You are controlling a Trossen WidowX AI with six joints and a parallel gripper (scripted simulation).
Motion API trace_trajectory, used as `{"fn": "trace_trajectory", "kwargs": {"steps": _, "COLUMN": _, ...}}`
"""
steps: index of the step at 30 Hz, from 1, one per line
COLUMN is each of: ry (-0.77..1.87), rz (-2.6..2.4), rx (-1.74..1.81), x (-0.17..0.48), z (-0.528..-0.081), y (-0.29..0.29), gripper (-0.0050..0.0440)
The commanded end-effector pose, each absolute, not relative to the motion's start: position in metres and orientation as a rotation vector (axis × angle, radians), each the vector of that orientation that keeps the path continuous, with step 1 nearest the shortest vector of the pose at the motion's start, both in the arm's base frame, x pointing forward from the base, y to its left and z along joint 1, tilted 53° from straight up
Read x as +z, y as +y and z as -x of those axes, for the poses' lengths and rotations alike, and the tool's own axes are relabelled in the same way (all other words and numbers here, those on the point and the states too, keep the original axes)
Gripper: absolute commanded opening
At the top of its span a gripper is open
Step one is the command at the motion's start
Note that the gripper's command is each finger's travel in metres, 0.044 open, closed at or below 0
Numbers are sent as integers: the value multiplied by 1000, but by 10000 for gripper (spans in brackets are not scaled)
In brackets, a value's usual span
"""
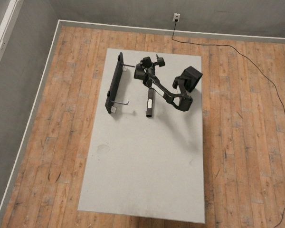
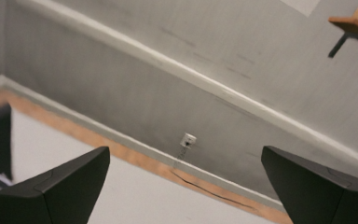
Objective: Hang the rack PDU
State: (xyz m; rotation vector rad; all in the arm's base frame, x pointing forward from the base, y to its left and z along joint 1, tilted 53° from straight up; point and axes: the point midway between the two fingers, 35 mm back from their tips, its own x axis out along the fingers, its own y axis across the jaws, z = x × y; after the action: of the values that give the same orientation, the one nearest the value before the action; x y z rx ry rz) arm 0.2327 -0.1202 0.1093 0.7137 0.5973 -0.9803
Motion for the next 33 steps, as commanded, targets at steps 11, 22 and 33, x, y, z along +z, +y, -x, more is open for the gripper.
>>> {"fn": "trace_trajectory", "kwargs": {"steps": 11, "ry": 1079, "rz": -294, "rx": -595, "x": 91, "z": -218, "y": -111, "gripper": 440}}
{"fn": "trace_trajectory", "kwargs": {"steps": 22, "ry": 1308, "rz": -15, "rx": -153, "x": 82, "z": -202, "y": -96, "gripper": 440}}
{"fn": "trace_trajectory", "kwargs": {"steps": 33, "ry": 1343, "rz": 192, "rx": 301, "x": 82, "z": -188, "y": -79, "gripper": 440}}
